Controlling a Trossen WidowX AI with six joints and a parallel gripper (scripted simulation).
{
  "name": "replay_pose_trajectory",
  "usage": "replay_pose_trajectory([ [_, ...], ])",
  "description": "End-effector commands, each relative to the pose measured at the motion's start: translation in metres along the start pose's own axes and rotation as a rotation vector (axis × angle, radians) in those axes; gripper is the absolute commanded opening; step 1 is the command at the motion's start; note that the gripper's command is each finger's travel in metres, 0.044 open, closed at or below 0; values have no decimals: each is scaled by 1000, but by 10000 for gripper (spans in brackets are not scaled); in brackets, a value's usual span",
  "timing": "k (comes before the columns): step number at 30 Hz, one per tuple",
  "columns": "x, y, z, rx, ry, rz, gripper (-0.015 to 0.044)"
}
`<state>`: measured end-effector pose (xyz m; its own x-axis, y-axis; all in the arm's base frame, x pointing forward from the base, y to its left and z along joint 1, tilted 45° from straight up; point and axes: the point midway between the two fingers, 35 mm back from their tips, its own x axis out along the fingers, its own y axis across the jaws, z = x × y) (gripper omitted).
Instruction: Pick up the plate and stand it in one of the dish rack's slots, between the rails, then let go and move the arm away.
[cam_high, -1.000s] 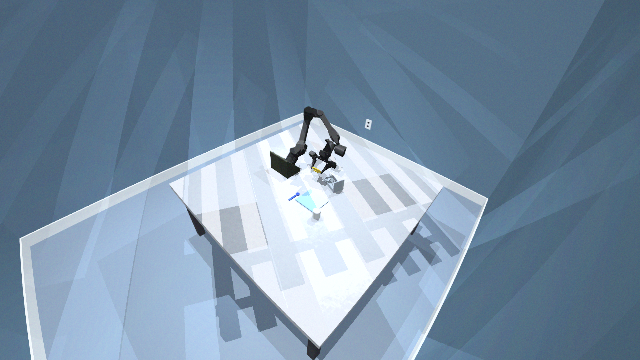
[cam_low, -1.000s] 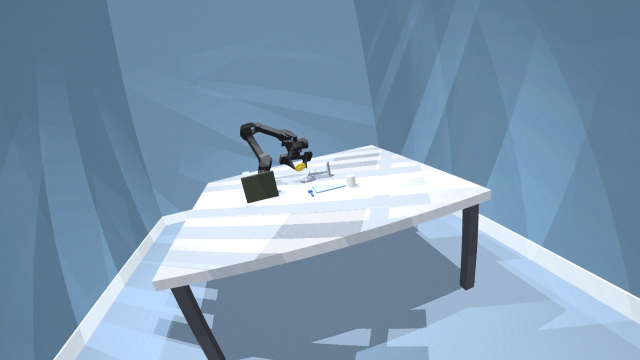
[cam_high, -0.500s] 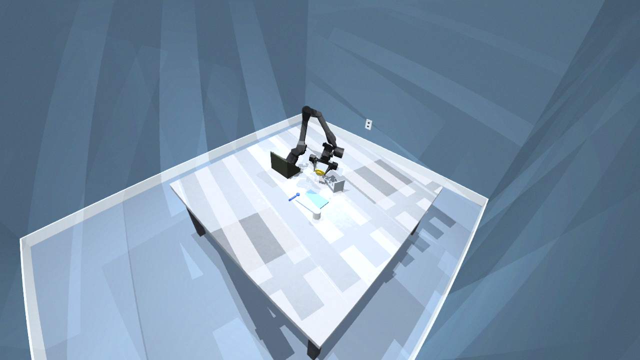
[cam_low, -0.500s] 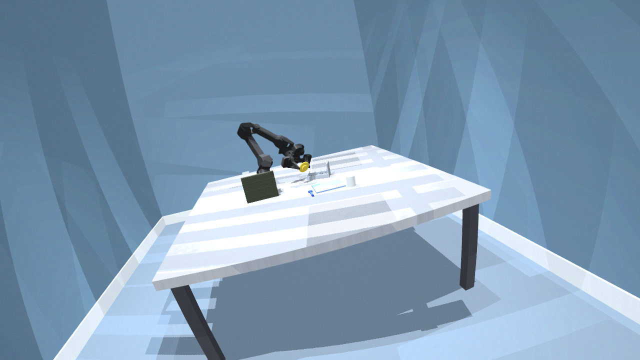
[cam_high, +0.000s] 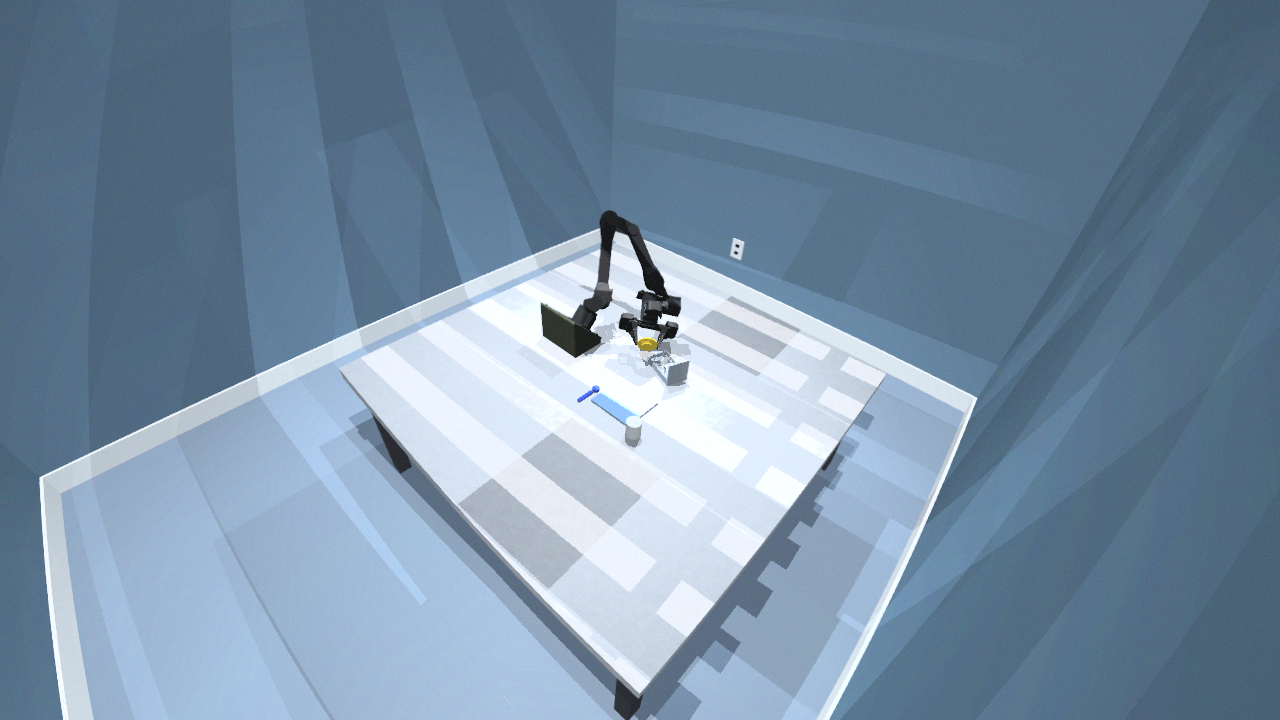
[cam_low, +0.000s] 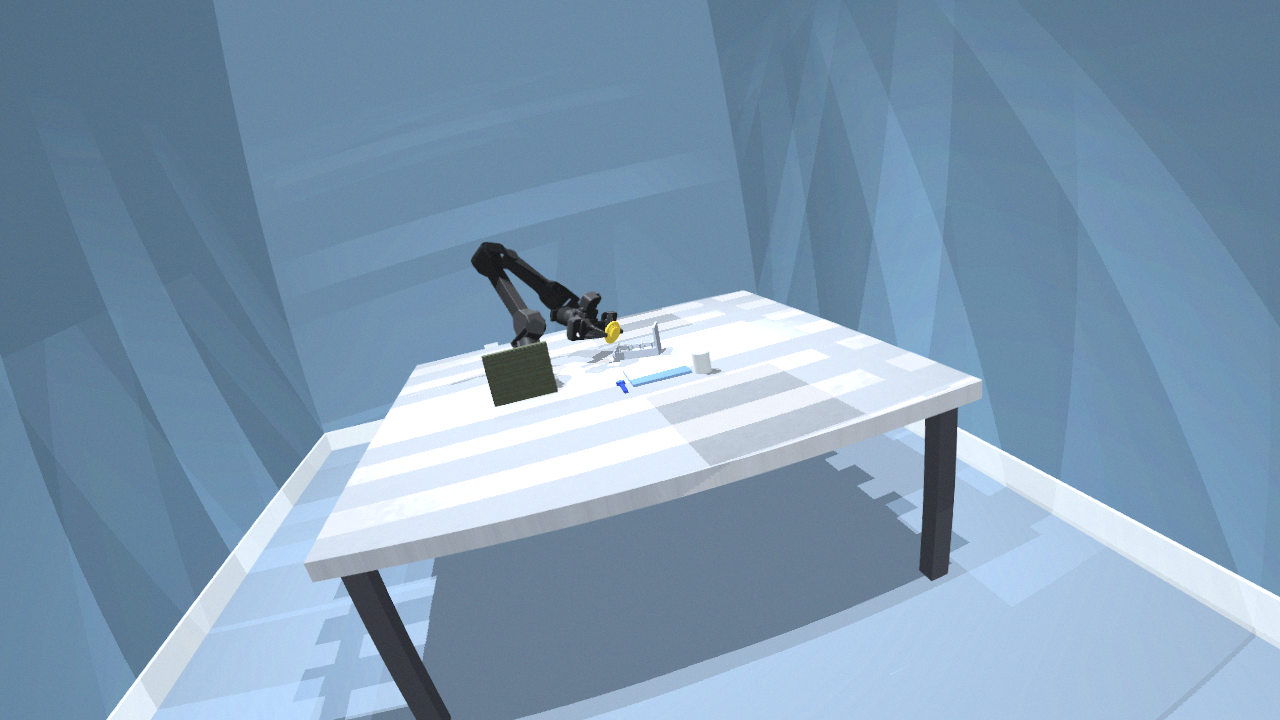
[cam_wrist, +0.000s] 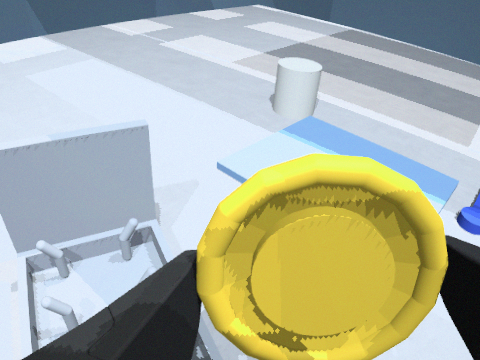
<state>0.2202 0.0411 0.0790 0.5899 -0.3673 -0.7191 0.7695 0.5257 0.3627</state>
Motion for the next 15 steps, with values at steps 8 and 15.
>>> replay_pose_trajectory([
  [8, -13, 11, -3, -2, -126, 176, 0],
  [15, -24, 16, -6, 15, -199, 294, 0],
])
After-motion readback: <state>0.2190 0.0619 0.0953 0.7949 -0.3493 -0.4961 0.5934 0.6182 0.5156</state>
